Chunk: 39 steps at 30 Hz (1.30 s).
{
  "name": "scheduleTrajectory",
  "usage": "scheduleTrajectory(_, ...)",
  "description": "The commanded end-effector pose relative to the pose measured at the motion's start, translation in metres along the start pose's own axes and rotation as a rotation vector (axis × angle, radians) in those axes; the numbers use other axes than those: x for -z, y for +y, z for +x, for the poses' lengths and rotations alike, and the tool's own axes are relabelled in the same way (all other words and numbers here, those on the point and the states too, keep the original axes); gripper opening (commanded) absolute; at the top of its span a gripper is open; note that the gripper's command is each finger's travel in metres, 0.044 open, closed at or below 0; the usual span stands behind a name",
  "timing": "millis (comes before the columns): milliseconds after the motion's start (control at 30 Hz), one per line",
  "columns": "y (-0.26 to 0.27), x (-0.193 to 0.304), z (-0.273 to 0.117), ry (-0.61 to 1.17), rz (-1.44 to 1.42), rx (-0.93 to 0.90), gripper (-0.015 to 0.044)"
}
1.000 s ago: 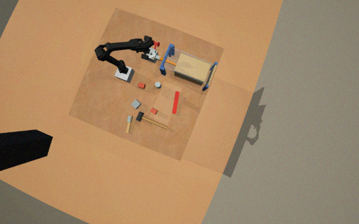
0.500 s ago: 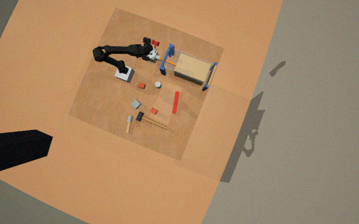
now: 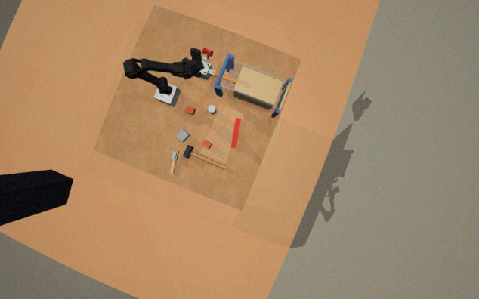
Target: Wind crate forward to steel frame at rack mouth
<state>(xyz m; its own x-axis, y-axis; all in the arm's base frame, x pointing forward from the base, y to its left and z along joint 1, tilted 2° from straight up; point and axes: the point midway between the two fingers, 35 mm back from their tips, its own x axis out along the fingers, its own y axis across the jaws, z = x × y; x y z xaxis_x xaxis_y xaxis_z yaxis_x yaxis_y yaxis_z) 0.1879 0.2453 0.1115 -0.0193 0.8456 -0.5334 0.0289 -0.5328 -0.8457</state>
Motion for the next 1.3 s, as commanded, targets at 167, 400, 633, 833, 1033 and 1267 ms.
scheduleTrajectory(167,0.0003,-0.0019,-0.0006,-0.008,0.003,0.135,0.0)
scheduleTrajectory(400,0.0007,-0.0021,-0.0005,-0.011,0.004,0.251,0.0)
scheduleTrajectory(633,0.0011,-0.0023,-0.0005,-0.013,0.005,0.357,0.0)
scheduleTrajectory(833,0.0016,-0.0028,-0.0004,-0.015,0.006,0.453,0.0)
scheduleTrajectory(1033,0.0021,-0.0041,-0.0009,-0.018,0.006,0.519,0.0)
scheduleTrajectory(1267,0.0021,-0.0041,-0.0009,-0.018,0.006,0.519,0.0)
